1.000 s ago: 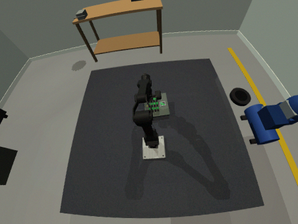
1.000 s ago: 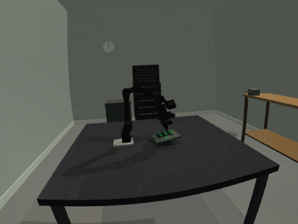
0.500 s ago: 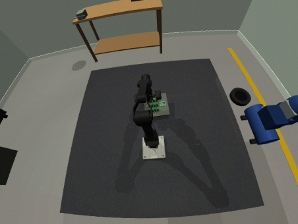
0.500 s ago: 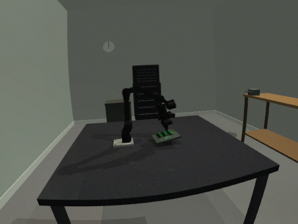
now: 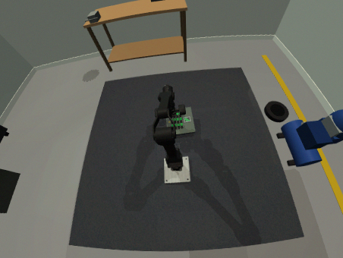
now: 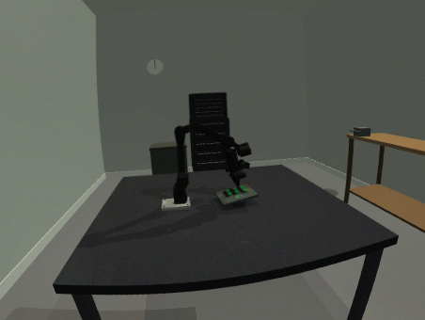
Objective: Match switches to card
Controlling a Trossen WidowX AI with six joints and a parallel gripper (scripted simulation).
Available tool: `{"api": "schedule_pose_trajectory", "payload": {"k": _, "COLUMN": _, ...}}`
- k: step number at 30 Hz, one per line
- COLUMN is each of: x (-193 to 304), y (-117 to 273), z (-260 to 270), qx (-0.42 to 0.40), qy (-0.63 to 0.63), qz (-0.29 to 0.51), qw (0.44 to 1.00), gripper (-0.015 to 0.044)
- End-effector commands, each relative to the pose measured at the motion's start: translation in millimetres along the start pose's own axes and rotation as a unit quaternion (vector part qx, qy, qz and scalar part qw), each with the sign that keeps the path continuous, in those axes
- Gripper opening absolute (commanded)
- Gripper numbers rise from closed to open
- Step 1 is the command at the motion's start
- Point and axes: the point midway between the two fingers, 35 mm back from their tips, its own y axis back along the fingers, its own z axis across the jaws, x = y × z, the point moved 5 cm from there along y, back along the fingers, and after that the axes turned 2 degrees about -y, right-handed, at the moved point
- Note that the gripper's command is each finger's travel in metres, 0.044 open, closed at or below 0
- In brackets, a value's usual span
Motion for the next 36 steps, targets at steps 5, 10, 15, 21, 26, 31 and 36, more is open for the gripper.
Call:
{"api": "schedule_pose_trajectory", "payload": {"k": 5, "x": 0.5, "y": -3.0, "z": -0.4, "qx": 0.001, "qy": -0.002, "qz": 0.003, "qw": 1.000, "gripper": 0.0000}}
{"api": "schedule_pose_trajectory", "payload": {"k": 10, "x": 0.6, "y": -3.7, "z": -0.4, "qx": 0.001, "qy": -0.002, "qz": 0.003, "qw": 1.000, "gripper": 0.0000}}
{"api": "schedule_pose_trajectory", "payload": {"k": 15, "x": 0.6, "y": -4.3, "z": -0.4, "qx": 0.001, "qy": -0.002, "qz": 0.003, "qw": 1.000, "gripper": 0.0000}}
{"api": "schedule_pose_trajectory", "payload": {"k": 21, "x": 0.6, "y": -5.1, "z": -0.4, "qx": 0.001, "qy": -0.002, "qz": 0.003, "qw": 1.000, "gripper": 0.0000}}
{"api": "schedule_pose_trajectory", "payload": {"k": 26, "x": 0.6, "y": -5.8, "z": -0.4, "qx": 0.001, "qy": -0.002, "qz": 0.003, "qw": 1.000, "gripper": 0.0000}}
{"api": "schedule_pose_trajectory", "payload": {"k": 31, "x": 0.7, "y": -6.5, "z": -0.4, "qx": 0.001, "qy": -0.002, "qz": 0.003, "qw": 1.000, "gripper": 0.0000}}
{"api": "schedule_pose_trajectory", "payload": {"k": 36, "x": 0.7, "y": -7.1, "z": -0.4, "qx": 0.001, "qy": -0.002, "qz": 0.003, "qw": 1.000, "gripper": 0.0000}}
